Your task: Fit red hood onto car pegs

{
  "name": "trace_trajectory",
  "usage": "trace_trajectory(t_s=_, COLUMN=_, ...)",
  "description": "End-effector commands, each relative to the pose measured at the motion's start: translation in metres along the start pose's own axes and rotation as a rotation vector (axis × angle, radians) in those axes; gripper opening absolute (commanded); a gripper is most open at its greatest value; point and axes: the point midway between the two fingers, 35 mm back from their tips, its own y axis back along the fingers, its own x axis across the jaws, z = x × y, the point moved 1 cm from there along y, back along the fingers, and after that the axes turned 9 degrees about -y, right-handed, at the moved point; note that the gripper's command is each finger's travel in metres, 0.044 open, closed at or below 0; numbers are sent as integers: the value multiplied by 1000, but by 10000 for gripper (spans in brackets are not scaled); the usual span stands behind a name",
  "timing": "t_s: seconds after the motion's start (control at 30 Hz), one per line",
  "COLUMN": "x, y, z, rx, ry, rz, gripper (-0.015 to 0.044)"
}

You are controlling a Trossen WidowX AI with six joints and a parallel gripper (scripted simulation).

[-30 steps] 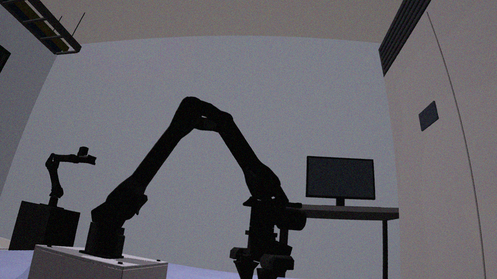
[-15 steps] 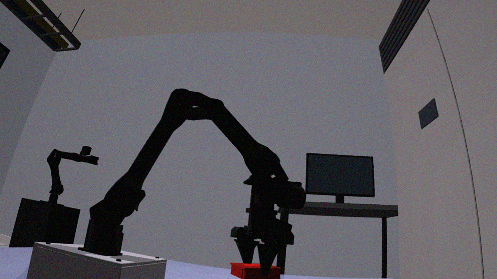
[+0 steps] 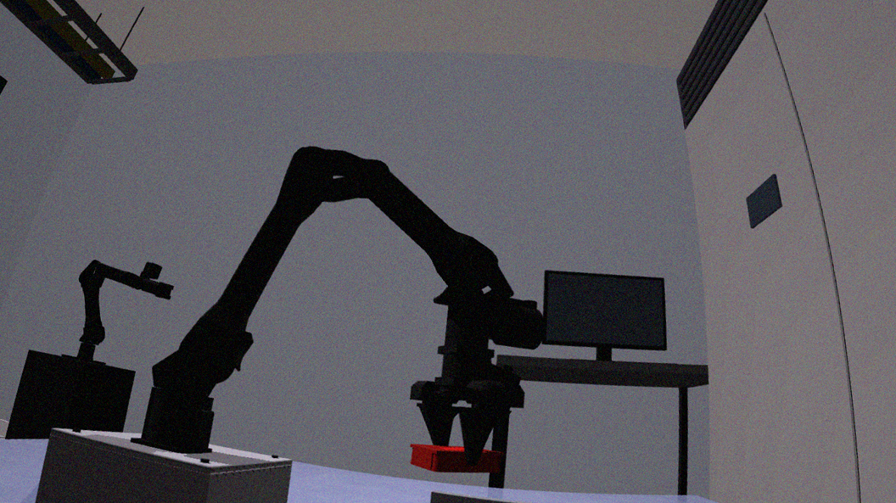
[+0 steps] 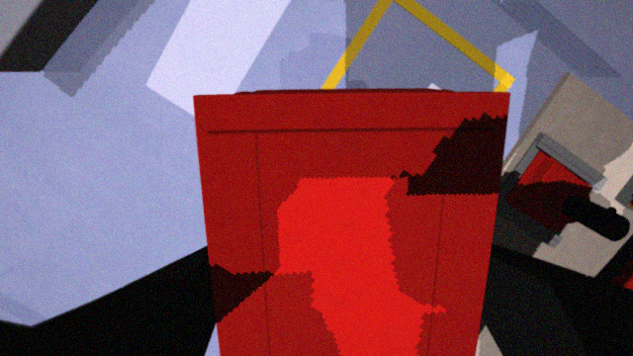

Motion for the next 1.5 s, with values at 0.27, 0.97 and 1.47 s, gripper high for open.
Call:
trace_trajectory(t_s=0.27, x=-29, y=-1, z=-1, rx=1, ry=-61, rz=0, gripper=0)
trace_trajectory(t_s=0.97, x=-109, y=1, z=-13, rx=-5, ry=-263, rz=-12, gripper=0)
trace_trajectory(t_s=1.47, x=-164, y=4, z=-33, rx=-12, ry=-424, rz=-27, gripper=0)
